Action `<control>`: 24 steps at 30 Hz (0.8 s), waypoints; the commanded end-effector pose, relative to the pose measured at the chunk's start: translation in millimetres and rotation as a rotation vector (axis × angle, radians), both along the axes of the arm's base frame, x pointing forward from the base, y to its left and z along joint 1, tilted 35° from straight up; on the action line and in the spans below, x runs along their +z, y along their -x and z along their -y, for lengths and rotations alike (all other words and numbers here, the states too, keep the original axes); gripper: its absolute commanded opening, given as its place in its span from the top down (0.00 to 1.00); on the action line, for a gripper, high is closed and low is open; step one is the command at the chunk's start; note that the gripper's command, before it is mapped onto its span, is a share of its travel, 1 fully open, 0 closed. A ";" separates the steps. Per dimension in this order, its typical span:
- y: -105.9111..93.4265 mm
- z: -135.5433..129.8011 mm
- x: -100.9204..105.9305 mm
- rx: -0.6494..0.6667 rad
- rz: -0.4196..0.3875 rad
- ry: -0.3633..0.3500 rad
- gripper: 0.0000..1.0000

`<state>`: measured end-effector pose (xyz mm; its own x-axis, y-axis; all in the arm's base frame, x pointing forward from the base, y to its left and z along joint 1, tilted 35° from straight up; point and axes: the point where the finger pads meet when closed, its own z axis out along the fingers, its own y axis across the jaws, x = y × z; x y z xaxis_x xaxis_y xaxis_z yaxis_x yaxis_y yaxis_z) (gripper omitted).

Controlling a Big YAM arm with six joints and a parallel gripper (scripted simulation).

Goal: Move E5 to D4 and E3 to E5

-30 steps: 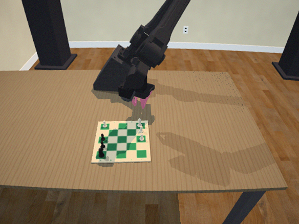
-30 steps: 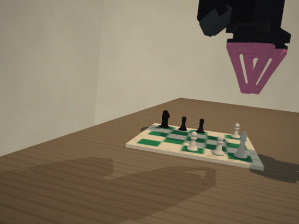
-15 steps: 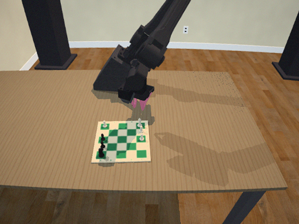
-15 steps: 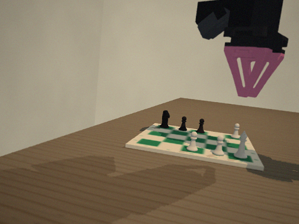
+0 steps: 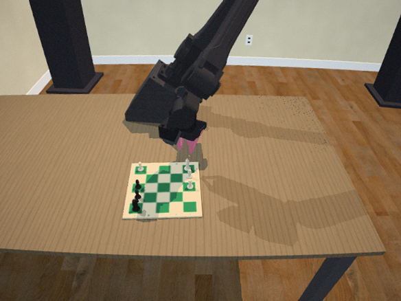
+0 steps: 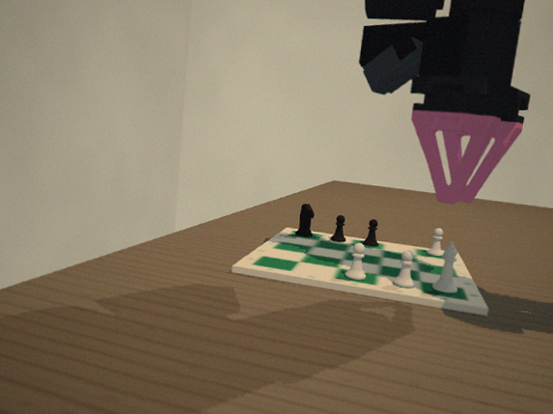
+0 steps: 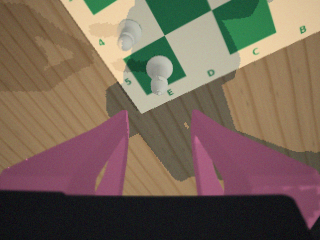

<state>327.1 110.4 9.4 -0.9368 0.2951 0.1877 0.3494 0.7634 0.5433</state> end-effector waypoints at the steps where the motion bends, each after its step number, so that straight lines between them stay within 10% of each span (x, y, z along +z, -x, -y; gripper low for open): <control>1: 1.8 -8.6 -7.0 0.001 -0.009 0.001 0.64; 24: 1.8 -19.5 -20.7 0.001 -0.006 0.003 0.64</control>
